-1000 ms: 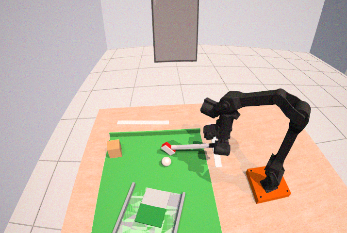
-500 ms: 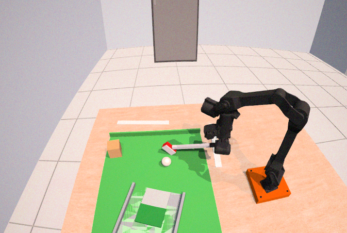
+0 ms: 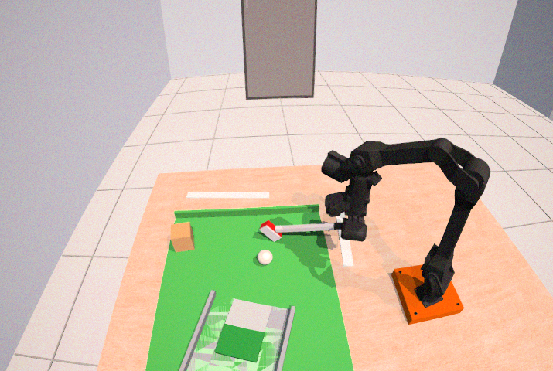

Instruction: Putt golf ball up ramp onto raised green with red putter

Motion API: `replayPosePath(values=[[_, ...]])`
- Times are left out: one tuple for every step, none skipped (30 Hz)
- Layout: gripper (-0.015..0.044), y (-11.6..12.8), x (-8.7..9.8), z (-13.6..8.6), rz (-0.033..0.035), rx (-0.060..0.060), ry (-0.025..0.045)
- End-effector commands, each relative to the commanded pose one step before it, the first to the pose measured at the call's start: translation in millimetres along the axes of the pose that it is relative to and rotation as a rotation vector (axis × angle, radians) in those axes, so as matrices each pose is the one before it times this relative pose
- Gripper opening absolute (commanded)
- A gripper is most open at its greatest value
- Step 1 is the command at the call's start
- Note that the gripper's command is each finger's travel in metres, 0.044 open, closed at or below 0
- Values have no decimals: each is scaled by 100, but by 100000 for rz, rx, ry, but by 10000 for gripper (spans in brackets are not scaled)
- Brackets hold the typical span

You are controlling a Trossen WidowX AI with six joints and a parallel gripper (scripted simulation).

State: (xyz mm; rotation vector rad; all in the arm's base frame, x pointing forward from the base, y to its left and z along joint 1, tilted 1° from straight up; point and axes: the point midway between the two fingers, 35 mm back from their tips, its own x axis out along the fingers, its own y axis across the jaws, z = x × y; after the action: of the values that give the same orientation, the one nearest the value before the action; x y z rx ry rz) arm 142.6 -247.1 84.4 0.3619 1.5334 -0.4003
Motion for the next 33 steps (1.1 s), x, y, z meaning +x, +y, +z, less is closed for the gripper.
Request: replayPosePath(values=[[0, 3284, -82, 593, 600, -636, -206], [0, 1416, -31, 160, 89, -58, -68], [0, 1401, -23, 82, 92, -58, -62], [0, 1383, -15, 6, 94, -58, -56], [0, 1361, -7, -68, 96, -58, -50], [0, 1334, 1, -139, 97, -58, -44], [0, 1304, 9, -208, 98, -58, -37], [0, 1054, 13, -223, 82, -48, -26], [0, 621, 11, -155, 49, -29, -14], [0, 205, 4, -55, 16, -10, -4], [0, 0, 0, 0, 0, 0, 0], [0, 0, 0, 0, 0, 0, 0], [0, -1, -82, 10, 0, 0, -1], [0, -3, -154, 19, 0, 0, -2], [0, -4, -231, 26, 0, 0, -3], [0, -5, -313, 32, 0, 0, -4], [0, -5, -365, 32, 0, 0, -4], [0, -5, -416, 29, 0, 0, -3], [0, -5, -451, 23, 0, 0, -3], [0, -5, -466, 15, 0, 0, -2], [0, -4, -471, 6, 0, 0, -1], [0, -3, -473, -3, 0, 0, 0], [0, -2, -475, -13, 0, 0, 1], [0, -2, -476, -22, 0, 0, 2], [0, -1, -477, -31, 0, 0, 3], [0, 0, -476, -41, 0, 0, 4], [0, 0, -379, -39, 0, 0, 4], [0, 0, -230, -27, 0, 0, 3], [0, 0, -77, -9, 0, 0, 1], [0, 0, 0, 0, 0, 0, 0], [0, 44, 880, -102, 326, -591, 1095], [0, 0, 0, 0, 0, 0, 0], [0, 0, 0, 0, 0, 0, 0]])
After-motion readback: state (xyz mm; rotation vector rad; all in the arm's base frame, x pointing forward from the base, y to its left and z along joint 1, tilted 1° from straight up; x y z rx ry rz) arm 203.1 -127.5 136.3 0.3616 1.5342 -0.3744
